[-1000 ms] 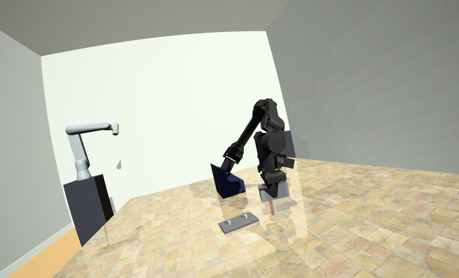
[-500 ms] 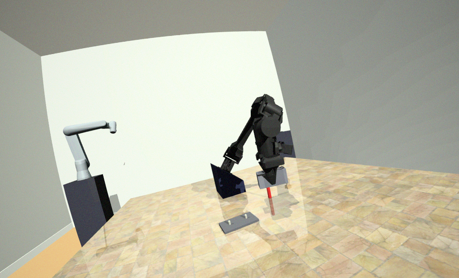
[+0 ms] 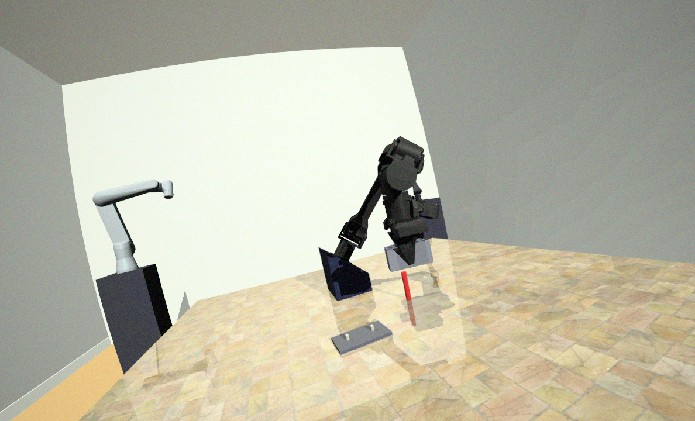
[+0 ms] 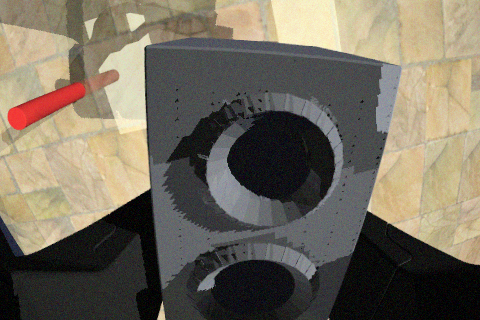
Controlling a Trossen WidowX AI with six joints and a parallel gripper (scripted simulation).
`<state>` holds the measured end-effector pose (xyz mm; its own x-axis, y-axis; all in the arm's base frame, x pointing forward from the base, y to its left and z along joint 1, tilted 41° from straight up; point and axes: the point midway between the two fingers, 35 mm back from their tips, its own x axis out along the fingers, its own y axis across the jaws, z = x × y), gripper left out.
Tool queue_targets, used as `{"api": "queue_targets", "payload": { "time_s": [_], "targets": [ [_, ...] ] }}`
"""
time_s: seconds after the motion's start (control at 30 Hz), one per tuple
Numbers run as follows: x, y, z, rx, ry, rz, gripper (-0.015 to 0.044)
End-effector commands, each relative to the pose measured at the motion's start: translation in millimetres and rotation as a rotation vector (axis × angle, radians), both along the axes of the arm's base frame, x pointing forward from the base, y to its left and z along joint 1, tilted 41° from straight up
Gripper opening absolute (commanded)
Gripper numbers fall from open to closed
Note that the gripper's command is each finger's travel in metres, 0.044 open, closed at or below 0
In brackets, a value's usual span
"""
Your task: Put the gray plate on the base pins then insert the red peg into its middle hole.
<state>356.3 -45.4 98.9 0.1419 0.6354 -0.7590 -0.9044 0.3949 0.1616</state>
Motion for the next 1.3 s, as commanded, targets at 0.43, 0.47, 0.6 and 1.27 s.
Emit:
{"api": "queue_targets", "payload": {
  "time_s": [0.43, 0.47, 0.6, 1.27],
  "targets": [
    [0, -22, -51, -0.021, -0.065, 0.085, 0.0],
    [-1, -24, -54, -0.022, -0.07, 0.09, 0.0],
    [-2, -28, -66, -0.026, -0.087, 0.111, 0.0],
    [-15, -48, -127, -0.046, -0.175, 0.217, 0.0]
  ]
}}
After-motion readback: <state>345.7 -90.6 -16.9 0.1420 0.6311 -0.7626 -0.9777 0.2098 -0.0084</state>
